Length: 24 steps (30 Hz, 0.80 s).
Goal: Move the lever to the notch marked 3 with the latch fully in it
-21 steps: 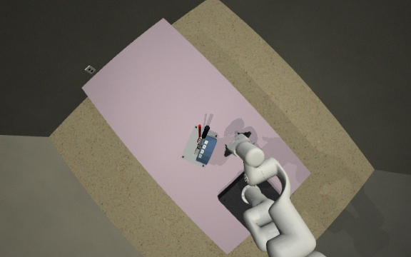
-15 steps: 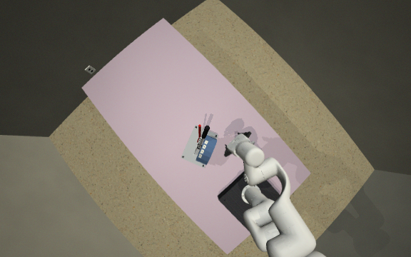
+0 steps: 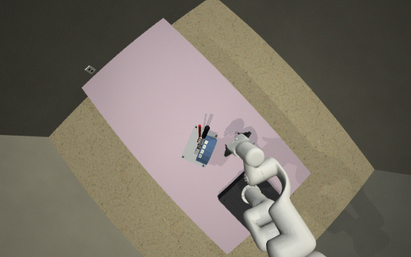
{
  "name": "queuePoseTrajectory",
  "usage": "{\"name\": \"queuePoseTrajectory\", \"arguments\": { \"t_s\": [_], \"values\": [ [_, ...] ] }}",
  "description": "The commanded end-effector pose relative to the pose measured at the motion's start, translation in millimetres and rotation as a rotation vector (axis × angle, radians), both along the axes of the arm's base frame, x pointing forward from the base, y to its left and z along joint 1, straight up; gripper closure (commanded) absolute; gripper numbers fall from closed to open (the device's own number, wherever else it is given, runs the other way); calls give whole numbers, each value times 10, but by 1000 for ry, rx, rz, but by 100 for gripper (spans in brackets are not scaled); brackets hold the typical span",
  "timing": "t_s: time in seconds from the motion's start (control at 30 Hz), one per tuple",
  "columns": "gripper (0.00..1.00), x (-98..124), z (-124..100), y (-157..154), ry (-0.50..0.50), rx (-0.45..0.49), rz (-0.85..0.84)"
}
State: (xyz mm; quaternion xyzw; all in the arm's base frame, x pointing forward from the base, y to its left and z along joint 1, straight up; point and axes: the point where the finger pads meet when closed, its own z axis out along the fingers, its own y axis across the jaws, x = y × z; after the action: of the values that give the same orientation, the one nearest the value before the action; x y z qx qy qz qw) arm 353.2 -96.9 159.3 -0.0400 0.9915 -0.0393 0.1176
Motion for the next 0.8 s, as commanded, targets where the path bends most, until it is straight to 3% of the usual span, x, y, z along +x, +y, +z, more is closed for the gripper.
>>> {"name": "queuePoseTrajectory", "arguments": {
  "t_s": [0.0, 0.4, 0.77],
  "values": [
    [0, 13, 17, -1, -3, -2, 7],
    [0, 52, 60, 42, 20, -33, 164],
    [0, 131, 155, 139, 65, -94, 504]
  ]
}}
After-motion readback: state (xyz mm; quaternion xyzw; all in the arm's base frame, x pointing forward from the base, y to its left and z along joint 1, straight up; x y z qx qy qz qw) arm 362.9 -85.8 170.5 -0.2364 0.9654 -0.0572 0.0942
